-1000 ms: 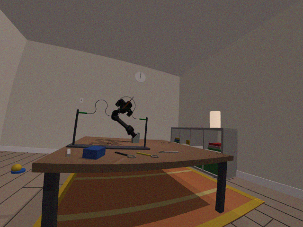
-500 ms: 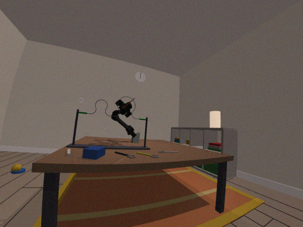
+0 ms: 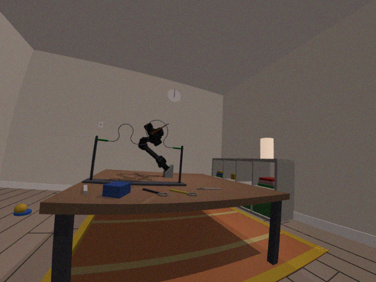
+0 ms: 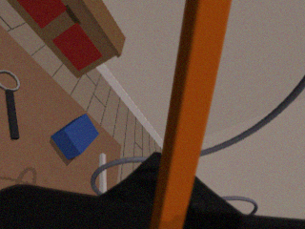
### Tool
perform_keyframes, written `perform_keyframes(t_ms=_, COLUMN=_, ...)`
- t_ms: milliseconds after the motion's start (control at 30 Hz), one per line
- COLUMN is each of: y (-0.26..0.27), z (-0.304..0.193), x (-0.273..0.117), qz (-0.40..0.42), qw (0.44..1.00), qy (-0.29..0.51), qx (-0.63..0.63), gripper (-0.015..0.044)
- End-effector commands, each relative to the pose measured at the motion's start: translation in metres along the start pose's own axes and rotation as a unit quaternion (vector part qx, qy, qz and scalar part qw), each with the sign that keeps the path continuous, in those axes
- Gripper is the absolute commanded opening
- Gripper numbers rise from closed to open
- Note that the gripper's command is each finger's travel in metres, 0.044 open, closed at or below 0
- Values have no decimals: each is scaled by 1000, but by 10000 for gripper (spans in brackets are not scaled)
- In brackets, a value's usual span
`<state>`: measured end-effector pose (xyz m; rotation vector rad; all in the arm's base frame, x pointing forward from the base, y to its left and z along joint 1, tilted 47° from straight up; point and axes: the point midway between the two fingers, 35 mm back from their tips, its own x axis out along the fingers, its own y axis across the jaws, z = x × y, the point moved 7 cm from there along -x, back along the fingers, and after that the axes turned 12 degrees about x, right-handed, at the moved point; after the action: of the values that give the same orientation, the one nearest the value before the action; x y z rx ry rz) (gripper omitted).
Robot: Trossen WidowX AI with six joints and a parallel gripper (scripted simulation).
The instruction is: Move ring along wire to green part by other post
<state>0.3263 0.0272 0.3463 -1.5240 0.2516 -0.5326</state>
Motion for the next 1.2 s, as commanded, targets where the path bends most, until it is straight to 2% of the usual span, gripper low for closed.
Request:
perform_keyframes(t_ms=0, y=3, z=0, x=0, qz=-5, qw=1000, qy=-7, qx=-21, gripper=-150)
perform_keyframes(t_ms=1167, y=-4, z=-1, x=2, qz=-82, qw=973, qy=-49, qx=-212, gripper=-150)
